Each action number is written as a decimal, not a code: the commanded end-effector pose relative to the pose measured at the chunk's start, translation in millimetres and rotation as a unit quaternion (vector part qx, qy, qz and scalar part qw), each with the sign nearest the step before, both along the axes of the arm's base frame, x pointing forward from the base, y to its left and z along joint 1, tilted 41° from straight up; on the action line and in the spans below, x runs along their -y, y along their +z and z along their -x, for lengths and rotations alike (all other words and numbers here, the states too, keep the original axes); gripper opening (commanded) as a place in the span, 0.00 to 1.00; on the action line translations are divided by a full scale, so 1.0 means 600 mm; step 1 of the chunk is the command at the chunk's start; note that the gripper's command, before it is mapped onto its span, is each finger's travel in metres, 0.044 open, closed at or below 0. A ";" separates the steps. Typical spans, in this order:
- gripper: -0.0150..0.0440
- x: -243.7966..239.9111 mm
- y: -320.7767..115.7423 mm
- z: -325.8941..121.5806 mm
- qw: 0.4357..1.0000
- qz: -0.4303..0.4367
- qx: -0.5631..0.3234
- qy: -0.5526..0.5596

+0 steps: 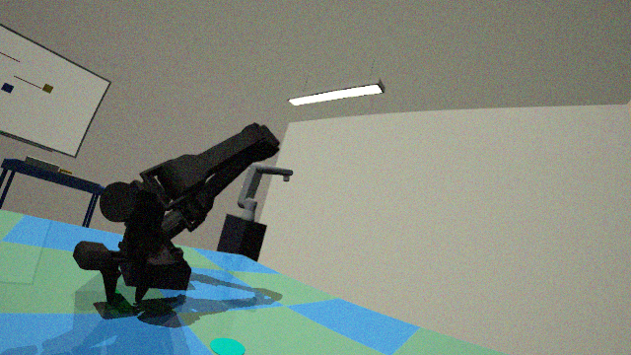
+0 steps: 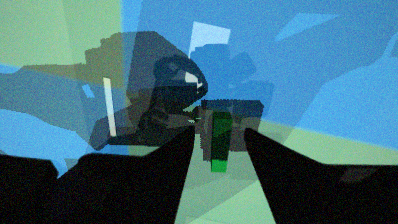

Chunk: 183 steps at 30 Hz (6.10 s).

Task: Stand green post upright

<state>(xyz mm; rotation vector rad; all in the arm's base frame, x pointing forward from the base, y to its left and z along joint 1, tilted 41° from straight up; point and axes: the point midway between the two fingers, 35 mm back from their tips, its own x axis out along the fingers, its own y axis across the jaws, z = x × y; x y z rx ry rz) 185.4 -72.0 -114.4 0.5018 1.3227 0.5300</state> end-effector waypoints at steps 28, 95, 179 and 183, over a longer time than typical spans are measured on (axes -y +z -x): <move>0.29 0.050 0.043 0.002 1.000 0.005 0.003 -0.008; 0.29 0.087 0.244 -0.139 0.986 -0.006 -0.101 -0.136; 0.29 0.019 0.255 -0.252 0.949 0.102 -0.092 -0.285; 0.29 0.020 0.252 -0.254 0.946 0.111 -0.084 -0.291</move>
